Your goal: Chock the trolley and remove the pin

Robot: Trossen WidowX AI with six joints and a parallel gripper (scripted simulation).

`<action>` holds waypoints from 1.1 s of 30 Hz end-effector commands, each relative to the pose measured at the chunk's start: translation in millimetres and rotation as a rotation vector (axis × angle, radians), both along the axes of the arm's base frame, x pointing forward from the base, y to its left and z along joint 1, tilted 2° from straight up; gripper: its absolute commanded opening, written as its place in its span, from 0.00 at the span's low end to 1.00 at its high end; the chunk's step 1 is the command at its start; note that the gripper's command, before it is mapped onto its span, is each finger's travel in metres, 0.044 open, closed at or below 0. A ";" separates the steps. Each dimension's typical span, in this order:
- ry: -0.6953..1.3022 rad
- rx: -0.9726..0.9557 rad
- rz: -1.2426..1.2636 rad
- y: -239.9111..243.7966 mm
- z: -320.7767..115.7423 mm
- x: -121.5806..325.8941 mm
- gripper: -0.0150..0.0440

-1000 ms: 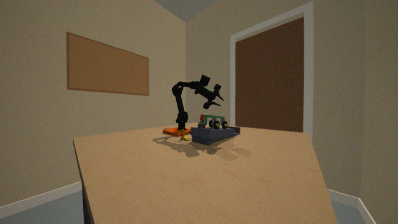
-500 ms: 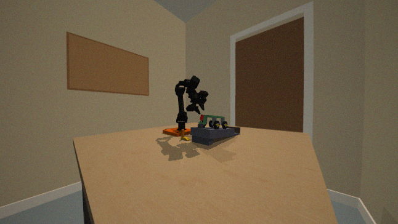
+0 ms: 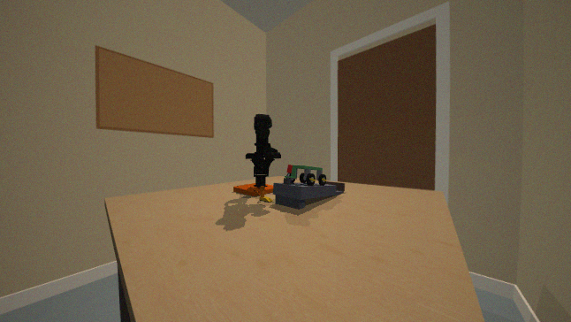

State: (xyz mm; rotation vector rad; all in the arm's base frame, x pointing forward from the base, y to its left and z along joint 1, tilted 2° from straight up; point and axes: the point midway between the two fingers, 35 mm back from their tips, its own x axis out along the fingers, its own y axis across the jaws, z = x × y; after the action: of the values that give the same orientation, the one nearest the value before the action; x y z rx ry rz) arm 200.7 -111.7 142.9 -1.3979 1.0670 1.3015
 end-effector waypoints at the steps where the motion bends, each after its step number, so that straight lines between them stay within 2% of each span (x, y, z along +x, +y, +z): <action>1: 0.012 -0.004 0.011 -2.1 -0.1 -1.1 0.58; 13: 0.012 -0.004 0.011 -2.5 -40.3 1.0 0.58; 33: 0.012 -0.004 0.011 -2.9 -65.7 2.5 0.58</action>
State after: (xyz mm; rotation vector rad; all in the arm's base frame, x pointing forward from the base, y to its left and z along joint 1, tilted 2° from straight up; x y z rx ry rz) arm 205.0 -114.7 84.0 -1.4078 1.0653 1.3075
